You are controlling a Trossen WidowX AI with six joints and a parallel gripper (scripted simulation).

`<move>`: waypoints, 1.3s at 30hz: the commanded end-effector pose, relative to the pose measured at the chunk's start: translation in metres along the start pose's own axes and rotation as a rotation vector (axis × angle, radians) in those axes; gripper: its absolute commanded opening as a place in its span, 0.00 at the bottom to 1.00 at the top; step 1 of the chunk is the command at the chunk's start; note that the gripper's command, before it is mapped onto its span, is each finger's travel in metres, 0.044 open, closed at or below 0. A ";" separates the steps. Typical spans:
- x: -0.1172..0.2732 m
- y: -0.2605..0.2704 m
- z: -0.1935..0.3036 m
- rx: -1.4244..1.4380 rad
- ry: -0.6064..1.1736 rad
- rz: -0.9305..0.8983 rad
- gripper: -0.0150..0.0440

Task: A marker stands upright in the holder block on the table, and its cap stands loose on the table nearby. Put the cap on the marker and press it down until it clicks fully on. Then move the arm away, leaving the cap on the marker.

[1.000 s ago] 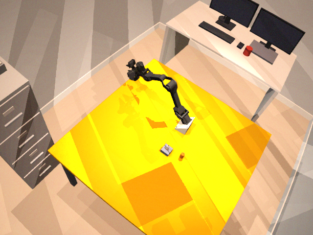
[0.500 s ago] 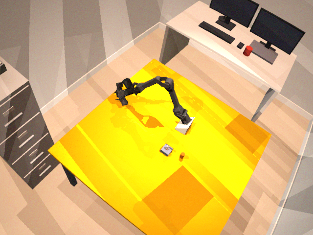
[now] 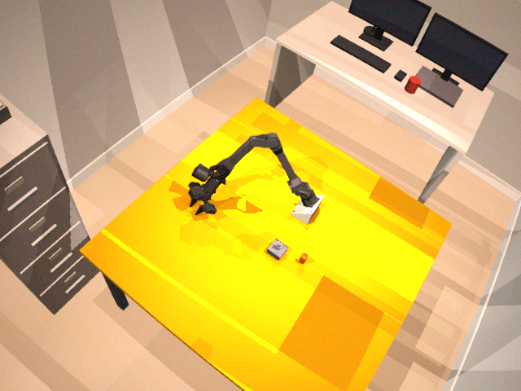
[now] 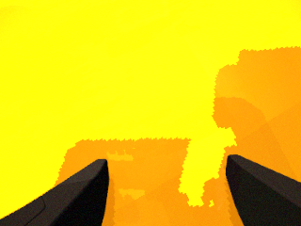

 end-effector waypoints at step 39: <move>0.230 0.423 0.256 0.307 0.674 0.116 0.68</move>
Point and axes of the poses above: the point midway between the two fingers, 35 mm back from their tips, its own x axis back along the fingers, its own y axis across the jaws, z = x × y, the point moved 5 cm from there along x, back along the fingers, and after that the axes turned 12 degrees about -x, right-handed, at the moved point
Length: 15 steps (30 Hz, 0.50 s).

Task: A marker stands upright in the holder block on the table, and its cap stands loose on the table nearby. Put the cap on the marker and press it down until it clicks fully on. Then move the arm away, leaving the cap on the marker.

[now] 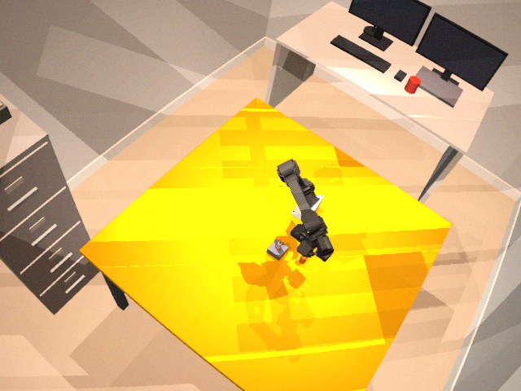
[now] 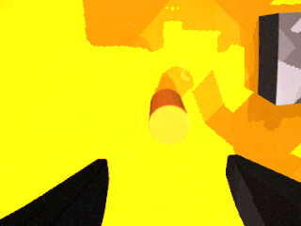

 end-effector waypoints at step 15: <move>-0.044 -0.003 0.007 -0.015 -0.027 0.038 0.68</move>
Point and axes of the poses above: the point midway between the two fingers, 35 mm back from their tips, its own x axis back along the fingers, its own y axis across the jaws, z = x × y, the point moved 5 cm from there along x, back along the fingers, and after that the axes turned 12 degrees about -x, right-handed, at the moved point
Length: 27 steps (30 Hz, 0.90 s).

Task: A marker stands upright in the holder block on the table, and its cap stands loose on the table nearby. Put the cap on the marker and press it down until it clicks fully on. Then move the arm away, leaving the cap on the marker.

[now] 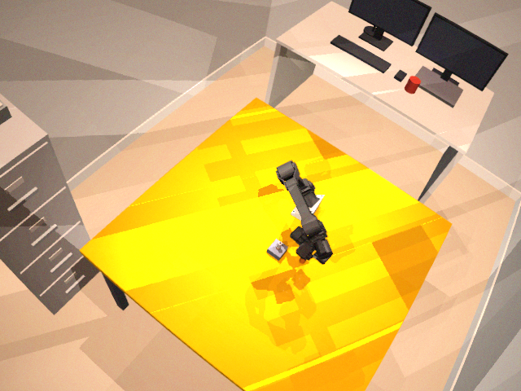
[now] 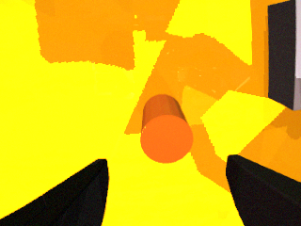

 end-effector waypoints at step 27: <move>-0.050 -0.001 0.001 0.008 -0.005 0.007 0.68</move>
Point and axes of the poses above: the point midway between the two fingers, 35 mm back from their tips, its own x axis back along the fingers, its own y axis across the jaws, z = x × y, the point moved 5 cm from there along x, back along the fingers, and after that the axes turned 12 degrees about -x, right-handed, at the moved point
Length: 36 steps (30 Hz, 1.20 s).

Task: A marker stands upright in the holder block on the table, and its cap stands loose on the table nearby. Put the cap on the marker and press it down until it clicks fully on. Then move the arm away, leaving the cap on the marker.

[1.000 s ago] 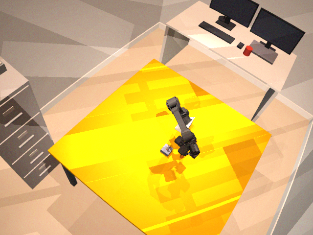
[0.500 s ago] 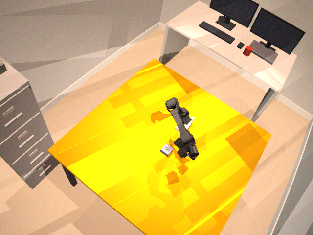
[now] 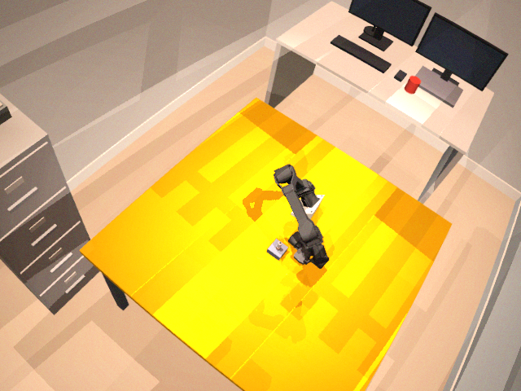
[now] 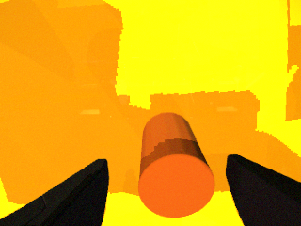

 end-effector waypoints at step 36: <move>0.002 0.000 0.002 0.007 -0.003 0.007 0.25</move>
Point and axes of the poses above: the point midway between the two fingers, 35 mm back from their tips, its own x axis back along the fingers, its own y axis across the jaws, z = x × y, the point moved 5 cm from there along x, back along the fingers, and after that the axes turned 12 degrees about -x, right-handed, at the moved point
